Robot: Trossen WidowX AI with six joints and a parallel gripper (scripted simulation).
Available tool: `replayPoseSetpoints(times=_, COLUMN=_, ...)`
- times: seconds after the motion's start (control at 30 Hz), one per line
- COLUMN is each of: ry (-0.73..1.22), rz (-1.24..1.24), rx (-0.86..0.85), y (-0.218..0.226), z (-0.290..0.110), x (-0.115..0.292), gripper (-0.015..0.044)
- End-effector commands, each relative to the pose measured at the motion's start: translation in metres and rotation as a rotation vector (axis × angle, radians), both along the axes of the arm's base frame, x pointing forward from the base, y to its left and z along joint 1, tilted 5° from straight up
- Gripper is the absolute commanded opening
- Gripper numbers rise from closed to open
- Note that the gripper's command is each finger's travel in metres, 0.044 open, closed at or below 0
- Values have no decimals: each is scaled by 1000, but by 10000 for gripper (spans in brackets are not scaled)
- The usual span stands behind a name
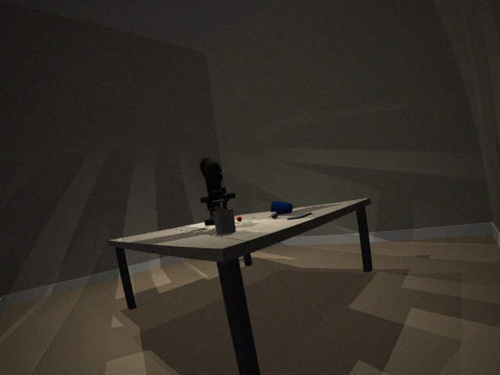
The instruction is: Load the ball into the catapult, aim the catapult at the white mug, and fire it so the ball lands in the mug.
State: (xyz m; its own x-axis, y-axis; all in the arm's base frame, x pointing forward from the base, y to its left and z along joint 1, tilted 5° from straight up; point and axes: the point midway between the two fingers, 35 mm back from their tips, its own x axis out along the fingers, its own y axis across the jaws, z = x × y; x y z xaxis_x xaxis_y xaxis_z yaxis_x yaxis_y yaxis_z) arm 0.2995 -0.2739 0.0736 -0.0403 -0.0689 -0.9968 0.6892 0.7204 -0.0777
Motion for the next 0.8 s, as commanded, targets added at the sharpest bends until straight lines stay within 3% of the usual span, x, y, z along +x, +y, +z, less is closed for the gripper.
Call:
replayPoseSetpoints(times=0.0, ry=-1, rz=-2, rx=-2, y=-1, z=-4, x=0, gripper=0)
replayPoseSetpoints(times=0.77, ry=1, rz=-1, rx=-1, y=-3, z=-42, x=-2, gripper=0)
